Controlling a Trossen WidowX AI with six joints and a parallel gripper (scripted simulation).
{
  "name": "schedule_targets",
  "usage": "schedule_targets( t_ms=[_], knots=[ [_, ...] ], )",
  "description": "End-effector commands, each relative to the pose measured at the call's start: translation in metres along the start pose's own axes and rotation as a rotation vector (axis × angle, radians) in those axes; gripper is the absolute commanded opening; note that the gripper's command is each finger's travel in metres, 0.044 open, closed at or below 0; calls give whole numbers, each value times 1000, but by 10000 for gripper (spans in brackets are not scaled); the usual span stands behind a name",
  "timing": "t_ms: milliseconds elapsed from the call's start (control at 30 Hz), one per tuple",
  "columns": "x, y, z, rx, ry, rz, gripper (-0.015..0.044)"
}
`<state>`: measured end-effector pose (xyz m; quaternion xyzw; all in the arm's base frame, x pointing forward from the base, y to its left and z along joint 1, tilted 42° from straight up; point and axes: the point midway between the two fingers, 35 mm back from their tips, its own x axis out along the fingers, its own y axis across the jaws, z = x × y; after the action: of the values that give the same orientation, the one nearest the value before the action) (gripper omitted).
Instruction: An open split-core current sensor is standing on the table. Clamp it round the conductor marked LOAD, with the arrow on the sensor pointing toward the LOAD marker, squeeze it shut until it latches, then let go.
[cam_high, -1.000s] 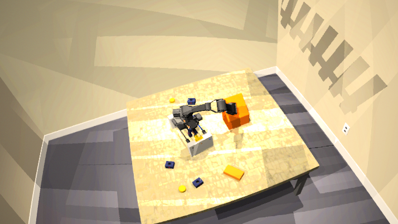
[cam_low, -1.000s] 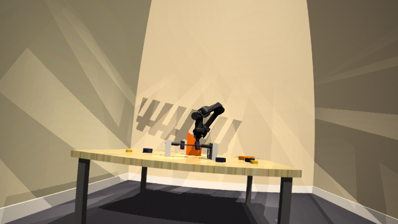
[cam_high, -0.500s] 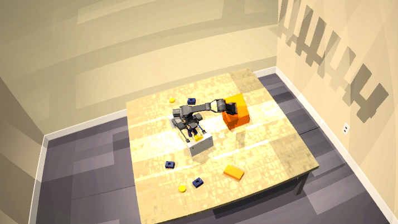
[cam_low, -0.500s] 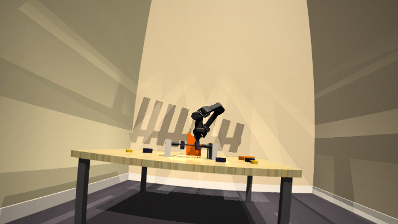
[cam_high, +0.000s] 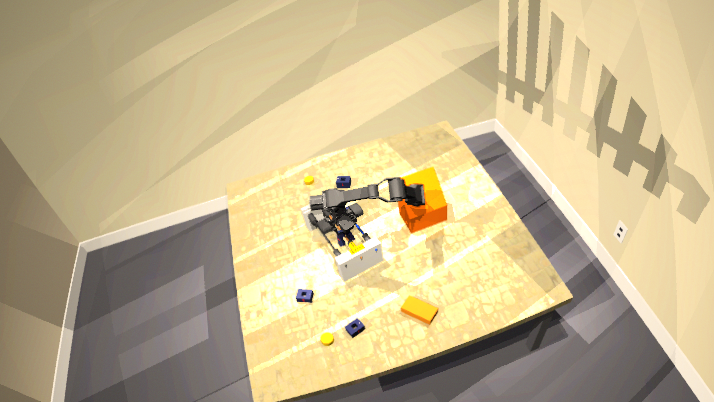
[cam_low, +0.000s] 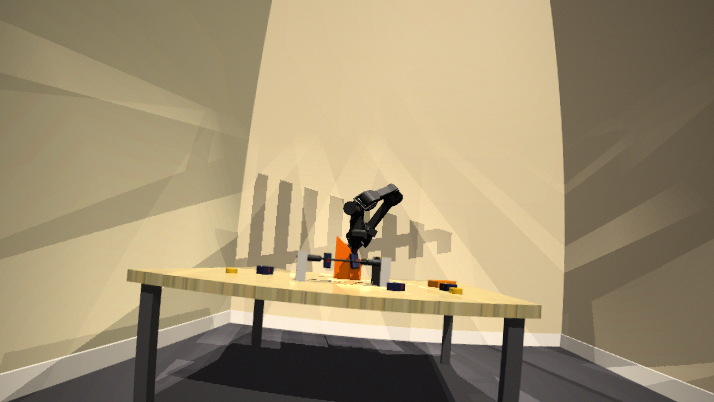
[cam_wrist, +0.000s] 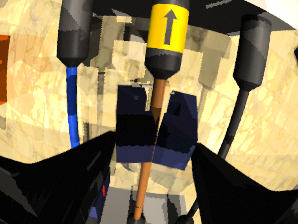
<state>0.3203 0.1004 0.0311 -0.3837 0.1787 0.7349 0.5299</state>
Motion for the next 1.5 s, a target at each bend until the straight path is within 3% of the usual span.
schedule_targets(
  t_ms=[0,400,667,800,1467],
  knots=[
    [0,0,0,-1,0,0,131],
    [0,0,0,-1,0,0,440],
    [2,0,0,0,-1,4,440],
    [33,0,1,3,-7,49,440],
    [54,1,1,3,-8,48,440]
  ],
)
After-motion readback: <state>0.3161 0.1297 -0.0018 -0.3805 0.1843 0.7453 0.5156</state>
